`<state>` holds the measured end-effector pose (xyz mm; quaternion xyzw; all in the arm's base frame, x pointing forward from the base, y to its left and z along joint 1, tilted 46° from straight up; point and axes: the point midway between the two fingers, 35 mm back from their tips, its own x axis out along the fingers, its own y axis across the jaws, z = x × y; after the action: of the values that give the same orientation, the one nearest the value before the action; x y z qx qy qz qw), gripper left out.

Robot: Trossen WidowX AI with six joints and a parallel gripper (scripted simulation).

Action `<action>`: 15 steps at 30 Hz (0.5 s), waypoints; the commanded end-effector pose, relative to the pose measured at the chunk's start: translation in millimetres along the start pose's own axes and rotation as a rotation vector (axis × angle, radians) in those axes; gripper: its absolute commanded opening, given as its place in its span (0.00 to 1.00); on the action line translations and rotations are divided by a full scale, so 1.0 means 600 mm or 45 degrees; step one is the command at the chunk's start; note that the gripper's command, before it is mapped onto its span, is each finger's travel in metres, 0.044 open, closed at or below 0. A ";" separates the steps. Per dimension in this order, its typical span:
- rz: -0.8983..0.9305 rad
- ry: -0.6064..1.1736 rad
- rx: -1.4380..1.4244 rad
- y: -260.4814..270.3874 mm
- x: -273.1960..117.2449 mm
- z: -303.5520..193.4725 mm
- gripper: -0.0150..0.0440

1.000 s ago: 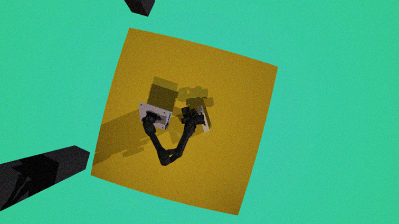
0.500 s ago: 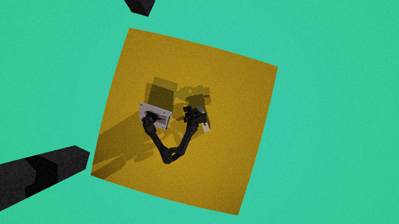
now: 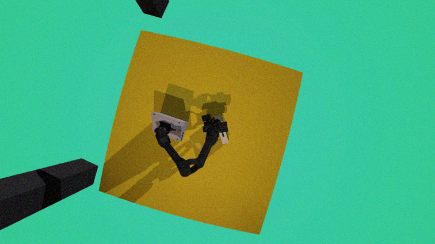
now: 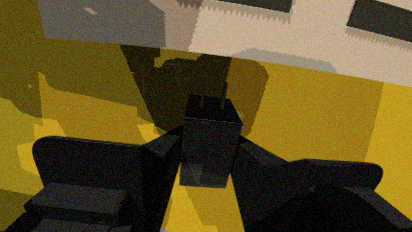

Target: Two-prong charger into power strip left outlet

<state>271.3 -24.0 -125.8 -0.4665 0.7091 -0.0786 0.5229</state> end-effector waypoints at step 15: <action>0.003 -0.001 -0.013 0.001 0.000 0.010 0.25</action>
<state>275.6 -22.0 -128.2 -0.4685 0.7089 -0.0764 0.5216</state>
